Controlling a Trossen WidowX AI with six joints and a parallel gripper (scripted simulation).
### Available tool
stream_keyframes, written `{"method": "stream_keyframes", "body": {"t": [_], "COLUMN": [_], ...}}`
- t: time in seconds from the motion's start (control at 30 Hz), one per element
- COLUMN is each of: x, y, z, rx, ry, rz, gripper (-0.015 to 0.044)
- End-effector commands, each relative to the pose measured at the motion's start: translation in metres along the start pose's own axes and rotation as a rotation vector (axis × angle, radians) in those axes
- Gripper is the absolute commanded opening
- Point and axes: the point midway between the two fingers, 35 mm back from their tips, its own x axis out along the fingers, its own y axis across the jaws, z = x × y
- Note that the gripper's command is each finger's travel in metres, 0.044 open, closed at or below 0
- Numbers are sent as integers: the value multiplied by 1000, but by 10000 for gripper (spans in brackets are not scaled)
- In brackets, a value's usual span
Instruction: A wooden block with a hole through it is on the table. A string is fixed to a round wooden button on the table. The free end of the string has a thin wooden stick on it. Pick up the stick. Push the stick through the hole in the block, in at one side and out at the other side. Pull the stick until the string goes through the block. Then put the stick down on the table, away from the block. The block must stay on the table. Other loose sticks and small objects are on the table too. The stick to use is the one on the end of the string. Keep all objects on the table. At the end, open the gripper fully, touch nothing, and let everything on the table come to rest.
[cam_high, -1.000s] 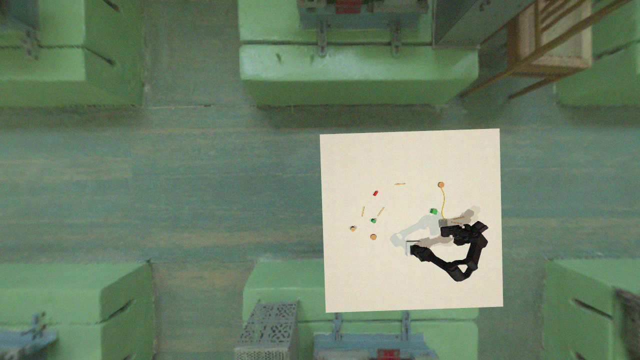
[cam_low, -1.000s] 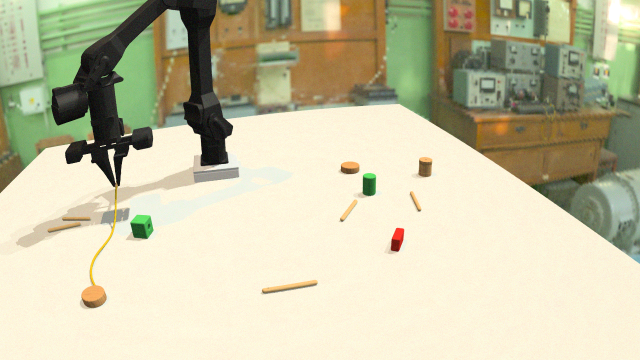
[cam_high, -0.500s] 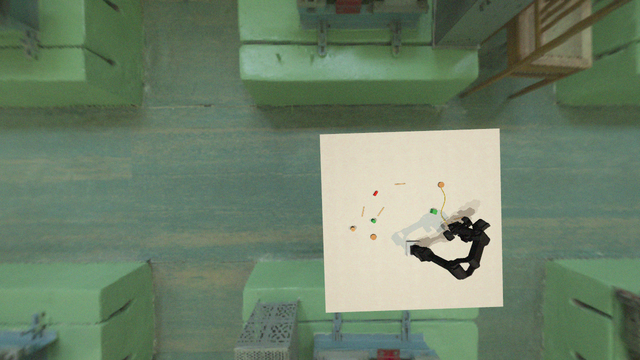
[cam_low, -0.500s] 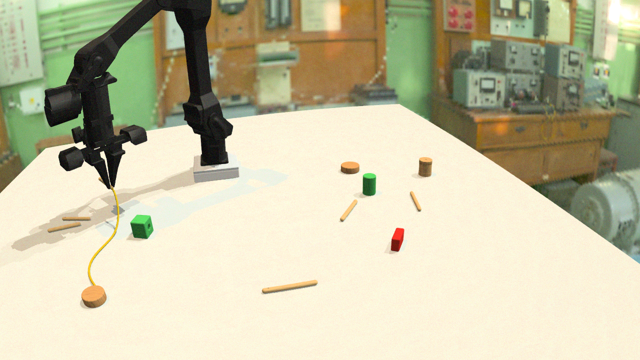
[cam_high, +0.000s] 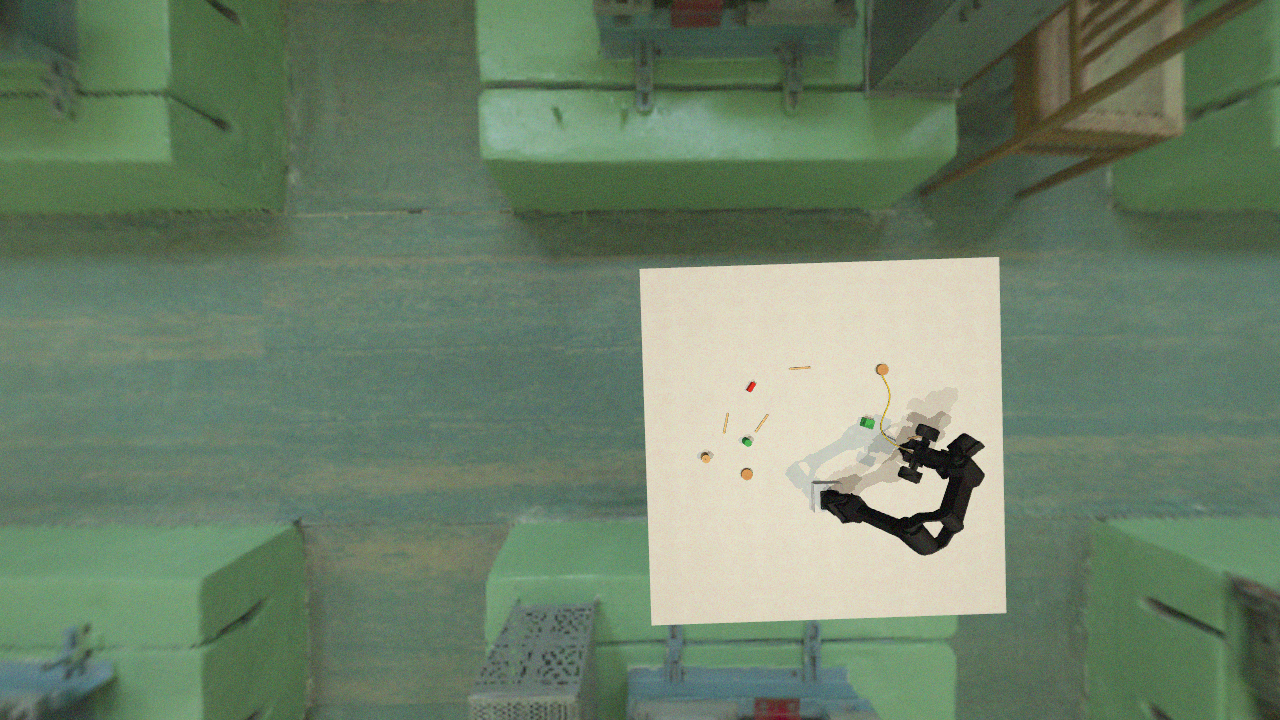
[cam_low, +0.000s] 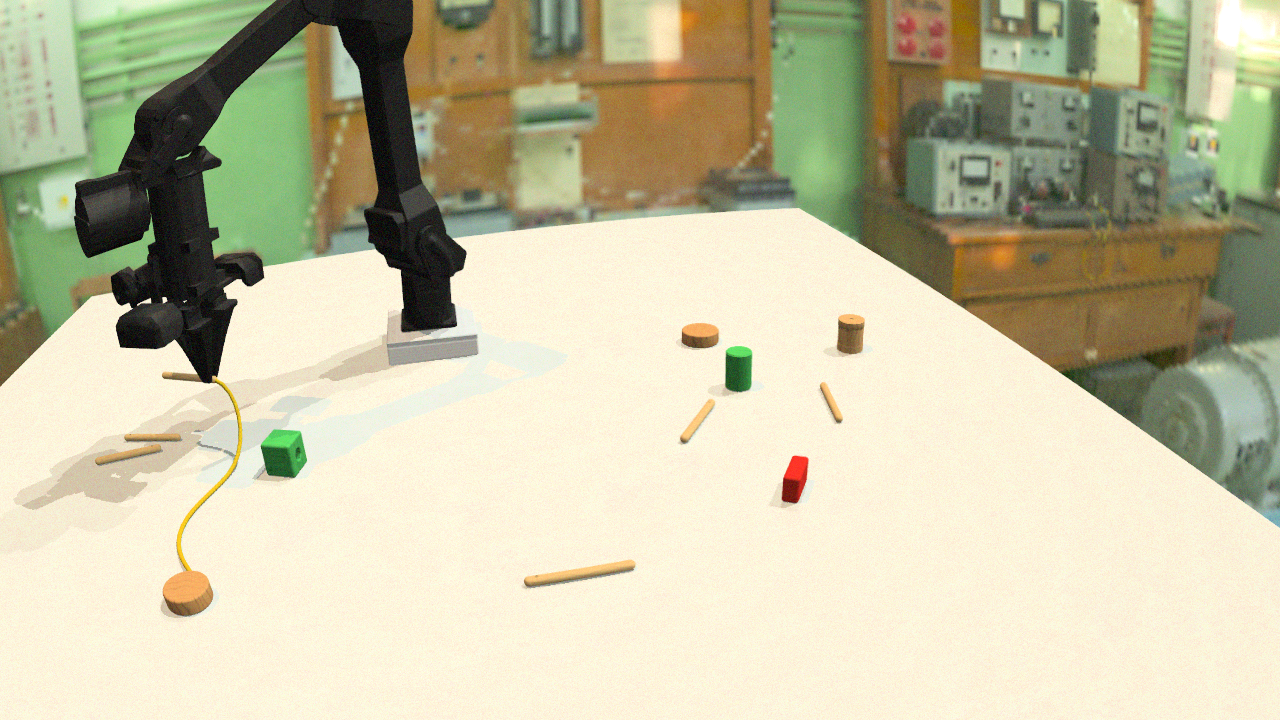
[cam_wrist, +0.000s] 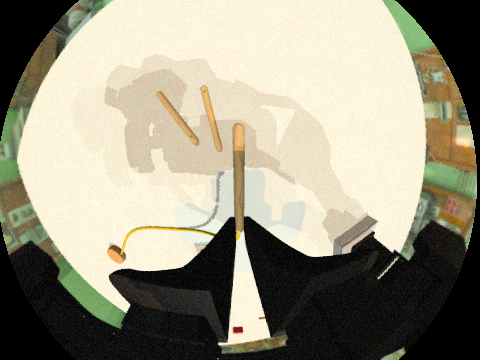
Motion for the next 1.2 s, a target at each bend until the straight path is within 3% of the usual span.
{"method": "stream_keyframes", "body": {"t": [0.0,1.17], "x": [-3,-4], "y": [6,42], "z": [2,10], "rx": [-153,-1401], "ry": [-6,-16], "rz": [5,2], "gripper": [0,0]}}
